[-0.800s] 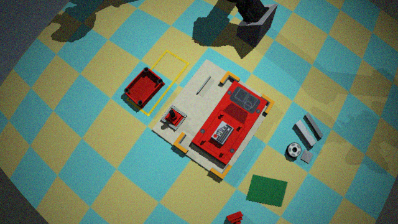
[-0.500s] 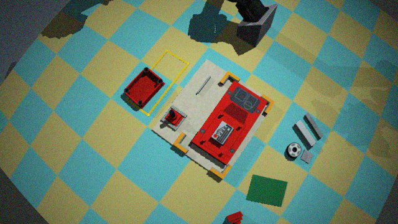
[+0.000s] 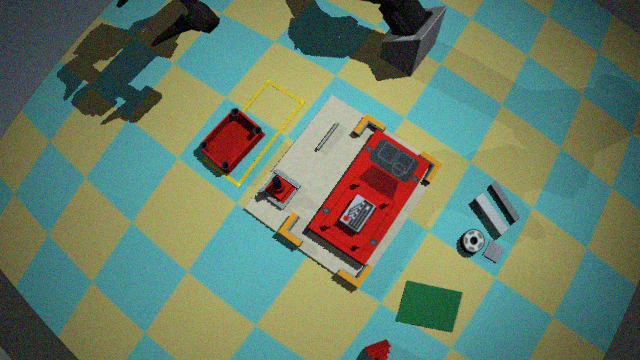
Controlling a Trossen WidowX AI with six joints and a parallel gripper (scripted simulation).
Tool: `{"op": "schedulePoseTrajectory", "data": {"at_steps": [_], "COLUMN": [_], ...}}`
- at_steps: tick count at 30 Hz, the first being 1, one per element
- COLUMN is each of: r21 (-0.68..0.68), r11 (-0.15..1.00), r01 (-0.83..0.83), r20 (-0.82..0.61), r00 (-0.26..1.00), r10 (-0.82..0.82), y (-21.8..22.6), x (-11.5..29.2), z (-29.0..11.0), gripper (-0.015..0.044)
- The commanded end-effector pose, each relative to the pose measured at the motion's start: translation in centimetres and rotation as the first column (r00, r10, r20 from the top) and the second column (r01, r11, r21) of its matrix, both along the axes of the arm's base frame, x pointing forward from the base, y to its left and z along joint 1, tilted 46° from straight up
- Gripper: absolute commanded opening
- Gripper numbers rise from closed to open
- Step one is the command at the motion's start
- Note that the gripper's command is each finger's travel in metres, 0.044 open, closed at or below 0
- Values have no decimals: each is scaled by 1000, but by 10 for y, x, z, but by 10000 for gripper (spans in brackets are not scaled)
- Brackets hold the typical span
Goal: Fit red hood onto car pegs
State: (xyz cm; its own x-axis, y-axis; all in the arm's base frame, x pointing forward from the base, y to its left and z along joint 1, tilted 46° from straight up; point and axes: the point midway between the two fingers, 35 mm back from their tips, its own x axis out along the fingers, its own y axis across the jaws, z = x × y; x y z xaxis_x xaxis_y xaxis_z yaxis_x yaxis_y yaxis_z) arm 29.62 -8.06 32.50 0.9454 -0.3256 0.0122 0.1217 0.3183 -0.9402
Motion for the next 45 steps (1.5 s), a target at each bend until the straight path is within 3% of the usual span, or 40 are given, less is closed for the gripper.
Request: {"op": "schedulePoseTrajectory", "data": {"at_steps": [1,8,11,45], "r21": [157,380,429,433], "r11": [987,920,895,893], "r01": [19,92,121,121], "r20": [-58,-152,-178,-176], "r00": [998,988,983,983], "r10": [-10,-36,-47,-48], "y": [4,19,24,6], "x": [24,24,16,24], "z": [-69,-183,-211,-226], "gripper": [440,440,440,440]}}
